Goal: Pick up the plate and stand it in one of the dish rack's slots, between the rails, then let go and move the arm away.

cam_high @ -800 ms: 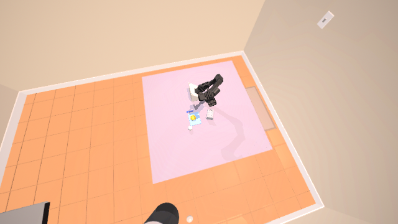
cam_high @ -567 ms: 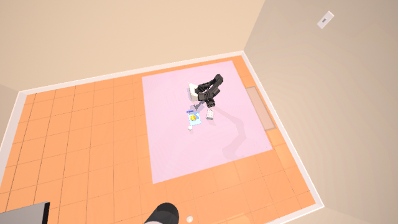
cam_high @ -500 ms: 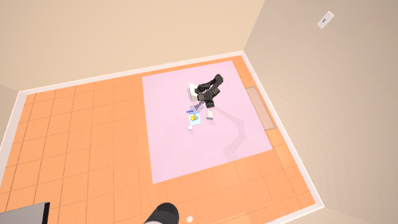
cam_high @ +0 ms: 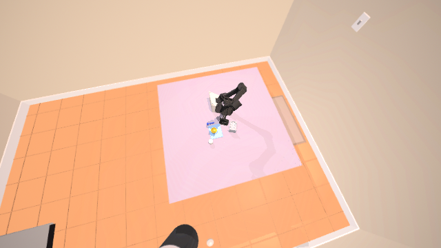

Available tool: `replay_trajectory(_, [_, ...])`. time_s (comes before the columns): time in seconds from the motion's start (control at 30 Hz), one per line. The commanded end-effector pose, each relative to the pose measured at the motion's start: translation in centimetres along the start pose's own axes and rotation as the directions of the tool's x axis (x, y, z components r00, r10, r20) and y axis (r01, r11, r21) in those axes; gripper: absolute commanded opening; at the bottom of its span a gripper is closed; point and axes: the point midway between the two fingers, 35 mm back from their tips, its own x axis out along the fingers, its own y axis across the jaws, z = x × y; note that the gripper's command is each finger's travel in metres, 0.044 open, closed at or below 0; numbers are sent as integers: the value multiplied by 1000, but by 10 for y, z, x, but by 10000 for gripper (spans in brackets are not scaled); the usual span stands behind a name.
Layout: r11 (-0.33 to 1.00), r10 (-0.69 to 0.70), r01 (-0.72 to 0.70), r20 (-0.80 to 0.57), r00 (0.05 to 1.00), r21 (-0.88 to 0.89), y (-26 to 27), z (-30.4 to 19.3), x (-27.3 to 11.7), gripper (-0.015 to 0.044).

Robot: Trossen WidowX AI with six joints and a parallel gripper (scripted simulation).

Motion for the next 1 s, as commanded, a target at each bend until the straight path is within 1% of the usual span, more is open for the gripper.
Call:
replay_trajectory(0.0, [989, -75, 77, 22, 997, -126, -20, 9, 3, 400])
replay_trajectory(0.23, [926, -190, 201, 65, 980, -320, -46, 23, 4, 400])
replay_trajectory(0.47, [809, -305, 320, 114, 946, -493, -73, 38, 1, 400])
replay_trajectory(0.7, [646, -416, 420, 168, 894, -637, -98, 54, -6, 400])
replay_trajectory(0.97, [420, -535, 494, 233, 812, -761, -126, 74, -18, 400])
